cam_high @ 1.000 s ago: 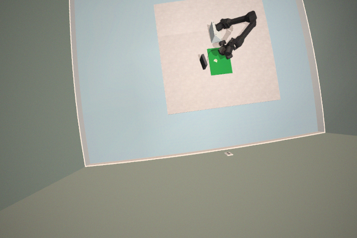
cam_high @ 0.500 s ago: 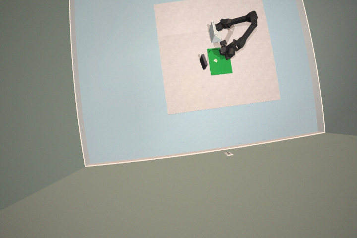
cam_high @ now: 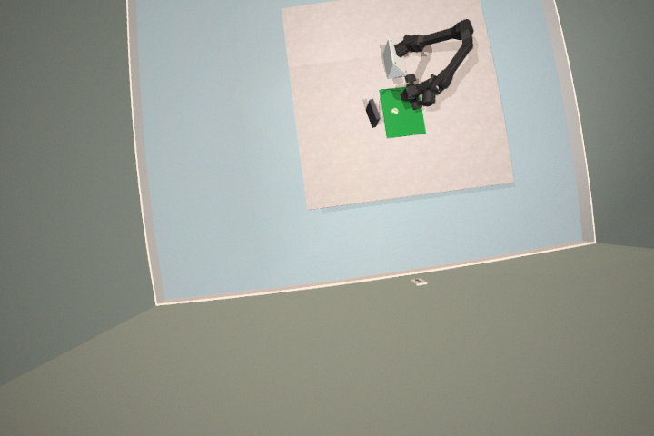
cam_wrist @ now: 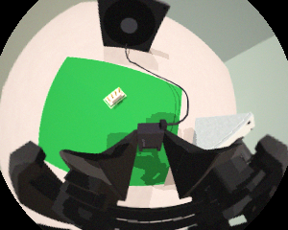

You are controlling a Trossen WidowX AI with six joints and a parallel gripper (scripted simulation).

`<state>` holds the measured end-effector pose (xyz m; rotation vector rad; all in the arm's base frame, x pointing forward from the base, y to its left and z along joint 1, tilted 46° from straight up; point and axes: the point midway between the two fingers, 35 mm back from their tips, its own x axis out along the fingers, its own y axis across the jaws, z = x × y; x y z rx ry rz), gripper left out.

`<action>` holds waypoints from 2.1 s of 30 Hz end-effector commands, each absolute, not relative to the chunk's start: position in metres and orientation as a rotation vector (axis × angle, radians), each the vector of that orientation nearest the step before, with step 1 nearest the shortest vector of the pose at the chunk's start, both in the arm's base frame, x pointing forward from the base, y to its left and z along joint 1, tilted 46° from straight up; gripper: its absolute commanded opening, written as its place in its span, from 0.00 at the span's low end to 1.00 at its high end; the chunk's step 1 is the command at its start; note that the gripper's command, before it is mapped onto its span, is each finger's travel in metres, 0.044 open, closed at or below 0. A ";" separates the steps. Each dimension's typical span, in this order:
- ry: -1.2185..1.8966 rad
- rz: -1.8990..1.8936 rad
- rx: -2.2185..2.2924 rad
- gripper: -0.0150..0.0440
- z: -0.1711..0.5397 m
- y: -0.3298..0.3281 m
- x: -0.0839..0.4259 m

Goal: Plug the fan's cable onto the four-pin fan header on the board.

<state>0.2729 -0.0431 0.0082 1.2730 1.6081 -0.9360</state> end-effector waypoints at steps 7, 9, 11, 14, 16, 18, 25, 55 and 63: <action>1.513 -1.050 1.160 0.25 0.006 -0.041 0.271; 1.493 -1.069 1.141 0.25 0.005 -0.041 0.270; 1.472 -1.088 1.122 0.25 0.005 -0.041 0.270; 1.439 -1.114 1.094 0.25 0.005 -0.040 0.270; 1.416 -1.131 1.076 0.25 0.005 -0.040 0.270; 1.392 -1.147 1.060 0.25 0.005 -0.040 0.270; 1.301 -1.195 1.005 0.25 0.006 -0.039 0.271; 0.835 -1.285 0.875 0.25 0.024 -0.031 0.281; 0.704 -1.277 0.868 0.25 0.032 -0.028 0.284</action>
